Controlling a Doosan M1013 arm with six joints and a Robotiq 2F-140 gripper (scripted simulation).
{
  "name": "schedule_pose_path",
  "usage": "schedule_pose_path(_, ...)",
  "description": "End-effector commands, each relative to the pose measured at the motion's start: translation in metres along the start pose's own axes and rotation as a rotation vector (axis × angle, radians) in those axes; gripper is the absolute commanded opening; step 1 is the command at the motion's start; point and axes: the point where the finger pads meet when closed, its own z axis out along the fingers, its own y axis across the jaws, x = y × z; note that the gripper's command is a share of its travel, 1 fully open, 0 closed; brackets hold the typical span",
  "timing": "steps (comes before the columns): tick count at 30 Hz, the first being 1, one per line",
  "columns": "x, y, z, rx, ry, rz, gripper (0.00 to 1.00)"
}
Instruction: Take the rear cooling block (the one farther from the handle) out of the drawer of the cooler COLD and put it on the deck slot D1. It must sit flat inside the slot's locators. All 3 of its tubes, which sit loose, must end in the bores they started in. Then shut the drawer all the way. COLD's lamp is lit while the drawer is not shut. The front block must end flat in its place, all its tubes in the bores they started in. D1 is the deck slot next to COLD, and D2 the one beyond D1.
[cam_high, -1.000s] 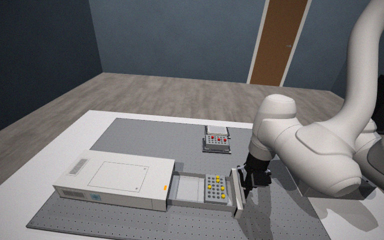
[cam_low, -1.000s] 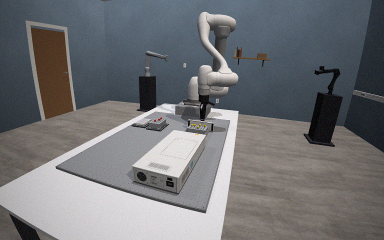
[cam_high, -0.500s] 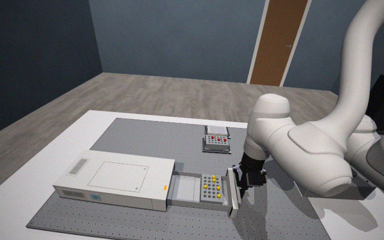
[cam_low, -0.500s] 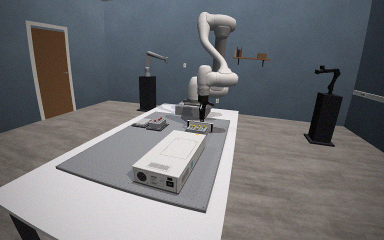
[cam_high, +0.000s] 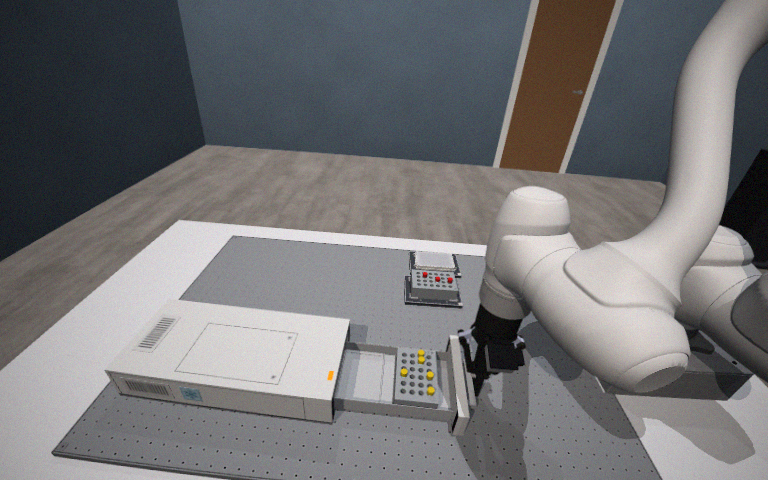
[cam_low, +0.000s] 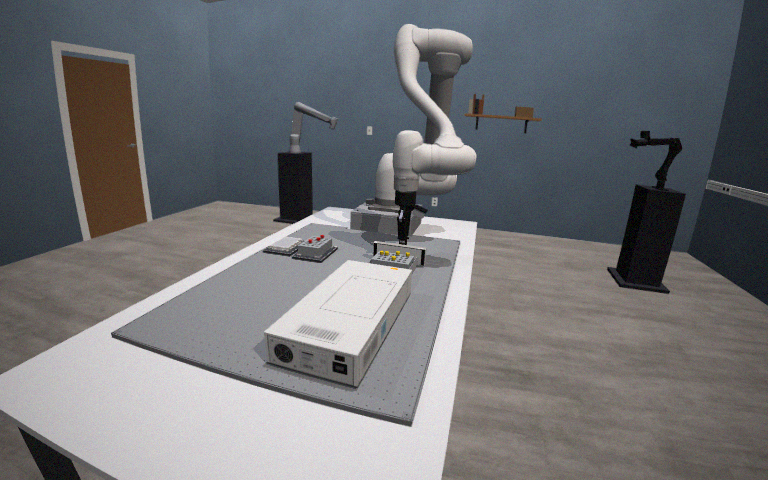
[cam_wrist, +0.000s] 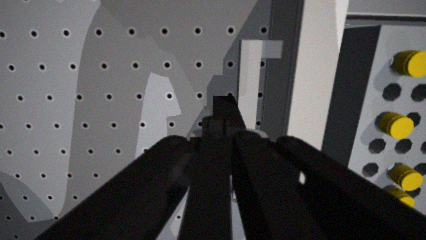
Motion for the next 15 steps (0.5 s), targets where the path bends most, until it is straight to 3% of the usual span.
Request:
schedule_pose_path(1,-0.002,0.006,0.000,-0.001,-0.002,-0.002,0.10)
schedule_pose_path(15,-0.003,0.024,0.001,0.001,-0.003,-0.003,0.10)
